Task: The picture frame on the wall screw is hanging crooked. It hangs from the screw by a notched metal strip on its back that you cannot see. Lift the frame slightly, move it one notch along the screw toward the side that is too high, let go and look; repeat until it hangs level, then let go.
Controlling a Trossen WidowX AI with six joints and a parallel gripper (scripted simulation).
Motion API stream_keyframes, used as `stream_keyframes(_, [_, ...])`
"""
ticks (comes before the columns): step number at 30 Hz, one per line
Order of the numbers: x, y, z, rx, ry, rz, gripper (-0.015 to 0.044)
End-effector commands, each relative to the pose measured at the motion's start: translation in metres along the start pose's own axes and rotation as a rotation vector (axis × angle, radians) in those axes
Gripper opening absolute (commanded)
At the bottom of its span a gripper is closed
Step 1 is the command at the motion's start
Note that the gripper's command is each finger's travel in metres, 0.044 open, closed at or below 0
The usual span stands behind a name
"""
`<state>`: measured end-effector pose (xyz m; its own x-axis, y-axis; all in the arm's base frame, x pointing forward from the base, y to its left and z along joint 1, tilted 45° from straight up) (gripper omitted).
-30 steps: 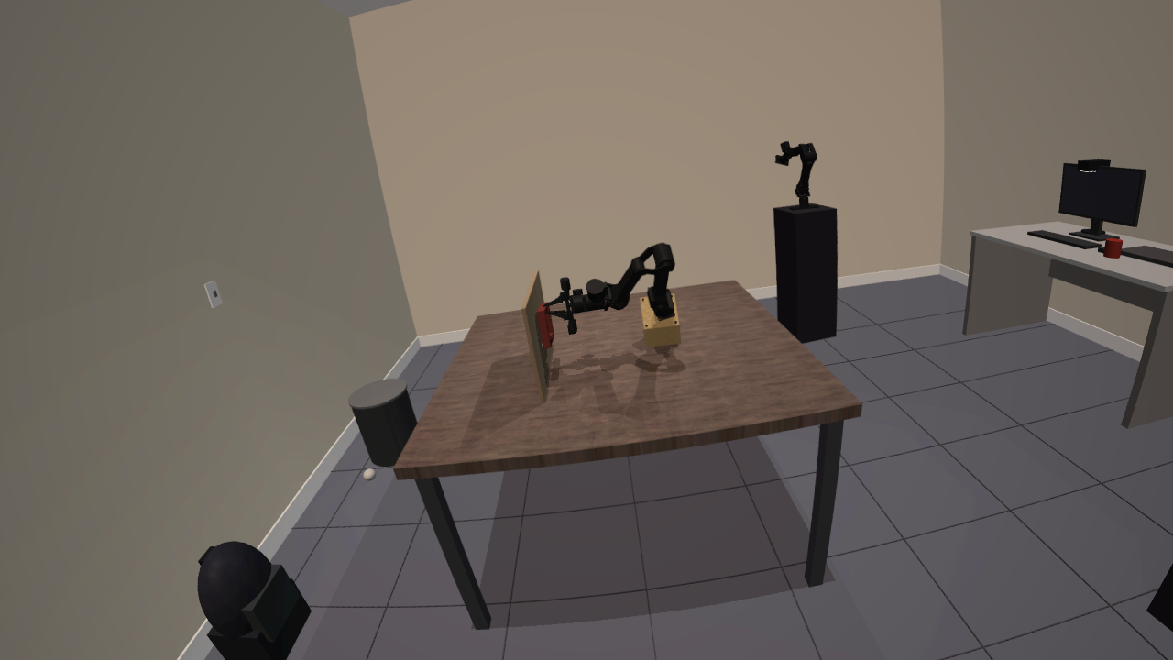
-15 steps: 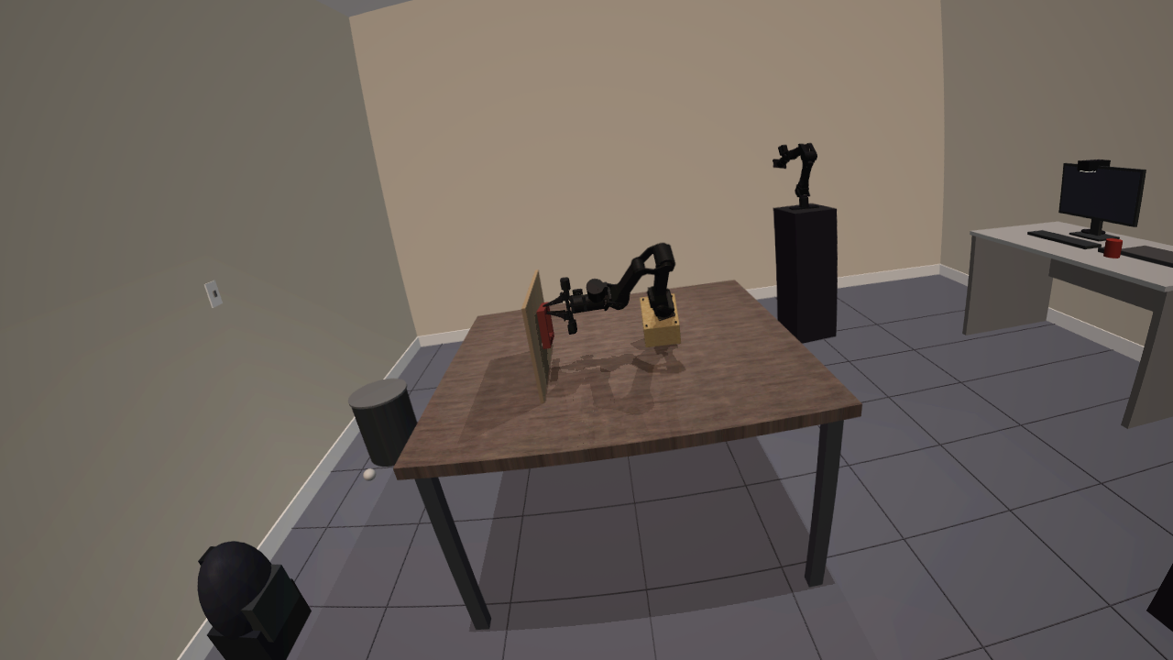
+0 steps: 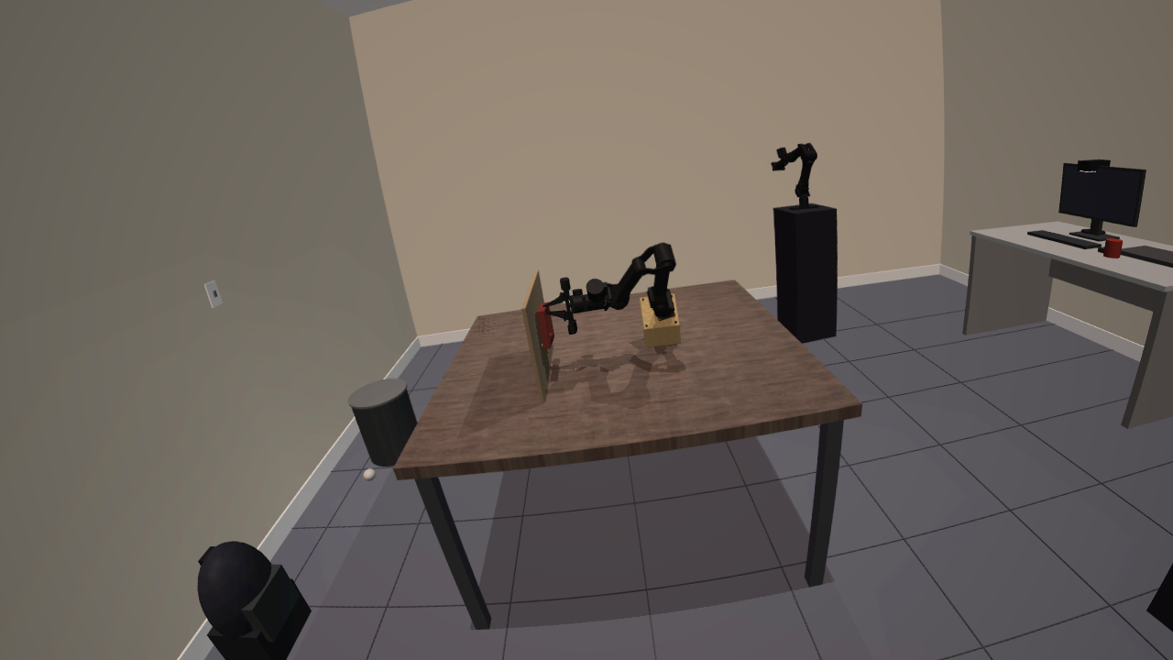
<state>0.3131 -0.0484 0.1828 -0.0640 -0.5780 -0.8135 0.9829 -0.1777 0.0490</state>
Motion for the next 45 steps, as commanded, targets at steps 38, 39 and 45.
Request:
stream_keyframes(38, [-0.0046, -0.0001, 0.0017, 0.012, 0.004, 0.002, 0.0000])
stream_keyframes(39, [-0.0046, -0.0001, 0.0019, 0.012, 0.004, 0.002, 0.0000])
stream_keyframes(45, [-0.0046, -0.0001, 0.0019, 0.012, 0.004, 0.002, 0.0000])
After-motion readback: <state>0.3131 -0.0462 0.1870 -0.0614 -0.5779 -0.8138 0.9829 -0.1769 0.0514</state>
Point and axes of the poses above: the point midway between the two fingers, 35 mm back from their tips, its own y axis out along the fingers, its own z axis across the jaws, x = y × z, the point moved 6 cm from there along -y, back along the fingers, and after that the axes turned 2 degrees about y, right-handed, at the moved point
